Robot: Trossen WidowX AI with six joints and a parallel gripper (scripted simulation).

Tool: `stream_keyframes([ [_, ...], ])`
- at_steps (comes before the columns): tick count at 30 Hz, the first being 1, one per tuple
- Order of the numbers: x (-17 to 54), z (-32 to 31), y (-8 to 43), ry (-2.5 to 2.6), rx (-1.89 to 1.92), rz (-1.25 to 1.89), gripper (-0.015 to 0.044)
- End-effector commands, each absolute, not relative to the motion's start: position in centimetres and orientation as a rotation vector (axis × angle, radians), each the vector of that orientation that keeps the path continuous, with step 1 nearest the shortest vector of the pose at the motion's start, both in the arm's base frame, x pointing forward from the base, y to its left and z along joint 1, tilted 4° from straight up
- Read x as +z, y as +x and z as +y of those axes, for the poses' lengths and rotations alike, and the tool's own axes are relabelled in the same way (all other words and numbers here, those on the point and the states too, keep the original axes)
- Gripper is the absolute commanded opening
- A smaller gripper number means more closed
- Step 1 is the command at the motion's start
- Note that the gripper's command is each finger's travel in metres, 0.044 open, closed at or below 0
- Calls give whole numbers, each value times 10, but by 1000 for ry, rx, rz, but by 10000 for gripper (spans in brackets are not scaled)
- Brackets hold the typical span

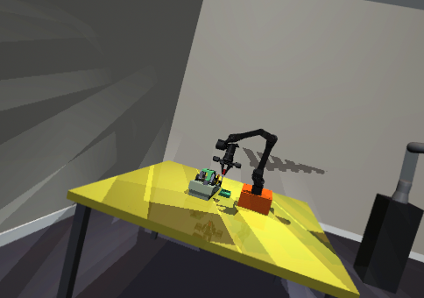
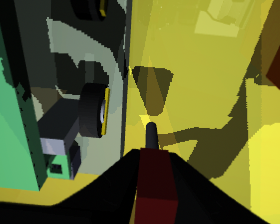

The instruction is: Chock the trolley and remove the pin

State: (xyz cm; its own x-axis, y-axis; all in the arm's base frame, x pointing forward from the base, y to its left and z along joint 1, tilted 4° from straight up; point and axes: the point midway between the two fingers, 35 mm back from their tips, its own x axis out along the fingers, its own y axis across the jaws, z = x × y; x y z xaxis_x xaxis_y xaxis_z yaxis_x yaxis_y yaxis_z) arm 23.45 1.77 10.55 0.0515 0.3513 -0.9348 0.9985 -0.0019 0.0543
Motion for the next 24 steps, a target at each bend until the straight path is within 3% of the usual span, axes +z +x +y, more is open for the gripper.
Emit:
stream_keyframes([
  [1,103,5,234,1487,-967,1433,0],
  [24,81,-84,233,1482,-972,1429,0],
])
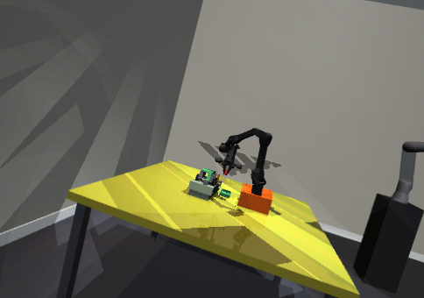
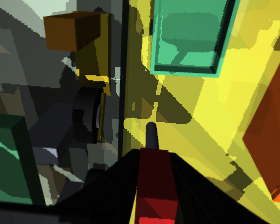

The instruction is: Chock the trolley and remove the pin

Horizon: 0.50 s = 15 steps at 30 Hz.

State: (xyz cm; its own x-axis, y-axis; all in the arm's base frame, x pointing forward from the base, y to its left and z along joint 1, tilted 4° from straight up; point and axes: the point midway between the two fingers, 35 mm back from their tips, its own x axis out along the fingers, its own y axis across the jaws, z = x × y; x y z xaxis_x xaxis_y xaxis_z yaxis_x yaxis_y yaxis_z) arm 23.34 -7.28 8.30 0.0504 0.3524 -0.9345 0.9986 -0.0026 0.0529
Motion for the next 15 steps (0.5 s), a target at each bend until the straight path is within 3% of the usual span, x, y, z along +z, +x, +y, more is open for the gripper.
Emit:
stream_keyframes([
  [1,80,-89,233,1482,-972,1429,0],
  [15,73,-124,232,1492,-993,1417,0],
])
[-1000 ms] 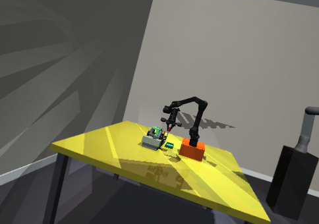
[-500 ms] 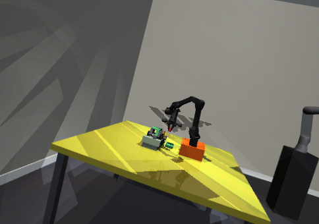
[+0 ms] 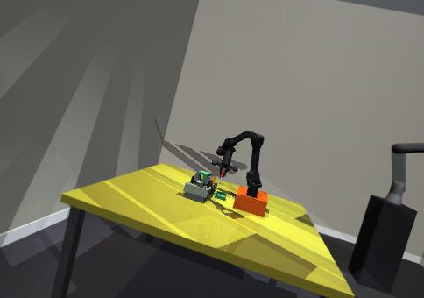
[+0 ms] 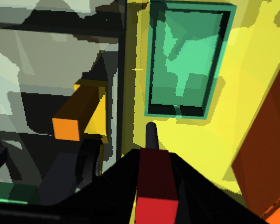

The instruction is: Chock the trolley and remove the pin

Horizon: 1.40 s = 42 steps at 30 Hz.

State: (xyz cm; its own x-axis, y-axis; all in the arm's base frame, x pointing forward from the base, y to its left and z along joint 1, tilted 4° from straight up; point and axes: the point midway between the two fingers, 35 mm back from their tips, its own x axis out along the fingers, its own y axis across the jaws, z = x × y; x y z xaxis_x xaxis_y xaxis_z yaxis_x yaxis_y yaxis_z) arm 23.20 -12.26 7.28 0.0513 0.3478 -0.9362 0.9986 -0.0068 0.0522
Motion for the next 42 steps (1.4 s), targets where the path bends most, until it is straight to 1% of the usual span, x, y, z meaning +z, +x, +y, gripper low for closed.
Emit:
stream_keyframes([
  [1,73,-124,232,1505,-1012,1407,0],
  [23,74,-119,231,1894,-1603,966,0],
  [42,75,-115,232,2185,-2024,398,0],
])
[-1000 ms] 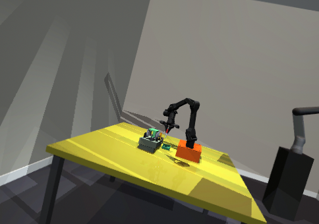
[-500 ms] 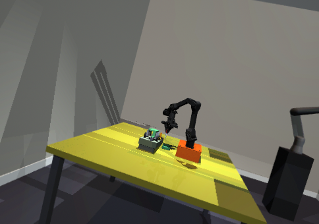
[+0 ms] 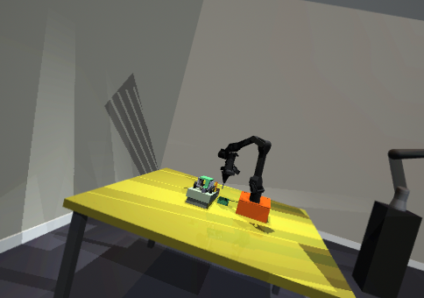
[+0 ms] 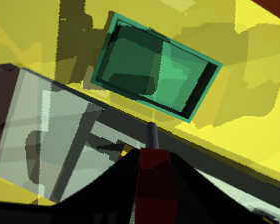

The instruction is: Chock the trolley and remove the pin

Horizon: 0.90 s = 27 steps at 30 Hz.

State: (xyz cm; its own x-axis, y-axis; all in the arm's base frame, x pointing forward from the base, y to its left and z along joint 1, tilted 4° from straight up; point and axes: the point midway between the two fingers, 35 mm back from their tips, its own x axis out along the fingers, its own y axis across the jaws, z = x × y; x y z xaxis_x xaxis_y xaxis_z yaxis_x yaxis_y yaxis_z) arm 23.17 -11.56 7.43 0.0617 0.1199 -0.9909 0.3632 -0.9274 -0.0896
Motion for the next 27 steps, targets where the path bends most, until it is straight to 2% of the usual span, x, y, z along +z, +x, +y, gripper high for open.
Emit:
stream_keyframes([
  [1,75,-115,232,2199,-2042,363,0],
  [6,75,-114,232,2261,-2114,205,0],
  [27,53,-113,204,2282,-2165,105,0],
])
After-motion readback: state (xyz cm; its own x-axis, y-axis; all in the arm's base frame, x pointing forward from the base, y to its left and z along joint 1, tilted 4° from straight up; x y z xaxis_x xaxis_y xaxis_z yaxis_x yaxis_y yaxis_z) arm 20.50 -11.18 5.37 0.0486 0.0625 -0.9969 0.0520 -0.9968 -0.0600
